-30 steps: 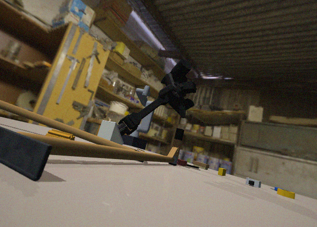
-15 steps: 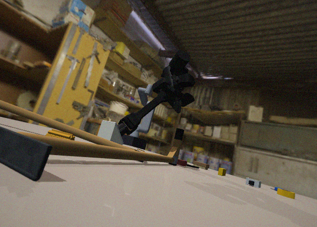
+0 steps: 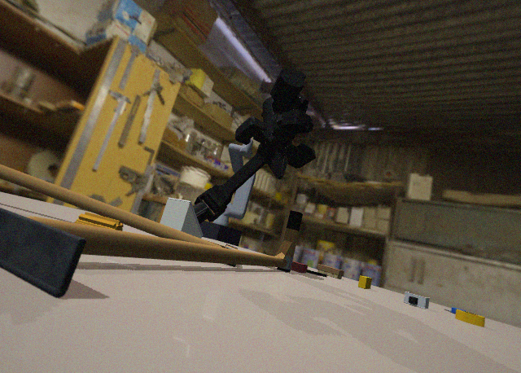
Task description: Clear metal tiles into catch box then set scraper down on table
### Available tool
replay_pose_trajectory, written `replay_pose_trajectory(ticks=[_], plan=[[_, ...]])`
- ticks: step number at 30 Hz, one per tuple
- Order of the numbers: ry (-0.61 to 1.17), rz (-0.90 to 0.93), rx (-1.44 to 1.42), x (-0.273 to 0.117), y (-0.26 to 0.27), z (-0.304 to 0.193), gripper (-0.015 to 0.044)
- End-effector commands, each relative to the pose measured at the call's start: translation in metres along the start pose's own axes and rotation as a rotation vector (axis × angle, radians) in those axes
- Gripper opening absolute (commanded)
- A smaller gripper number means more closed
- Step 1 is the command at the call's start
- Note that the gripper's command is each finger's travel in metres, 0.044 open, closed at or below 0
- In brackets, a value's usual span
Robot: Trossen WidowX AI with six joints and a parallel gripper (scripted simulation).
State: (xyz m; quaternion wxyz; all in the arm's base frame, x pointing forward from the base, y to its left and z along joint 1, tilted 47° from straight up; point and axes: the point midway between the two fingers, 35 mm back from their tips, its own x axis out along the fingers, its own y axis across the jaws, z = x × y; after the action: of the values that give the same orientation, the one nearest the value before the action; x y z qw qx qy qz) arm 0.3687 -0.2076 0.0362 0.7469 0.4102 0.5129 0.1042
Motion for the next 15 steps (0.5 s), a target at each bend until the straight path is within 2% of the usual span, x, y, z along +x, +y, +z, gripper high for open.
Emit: replay_pose_trajectory(ticks=[1, 15], plan=[[0.030, -0.020, 0.042, 0.002, -0.016, 0.002, 0.0000], [0.113, -0.069, 0.151, 0.006, -0.059, 0.000, 0.0000]])
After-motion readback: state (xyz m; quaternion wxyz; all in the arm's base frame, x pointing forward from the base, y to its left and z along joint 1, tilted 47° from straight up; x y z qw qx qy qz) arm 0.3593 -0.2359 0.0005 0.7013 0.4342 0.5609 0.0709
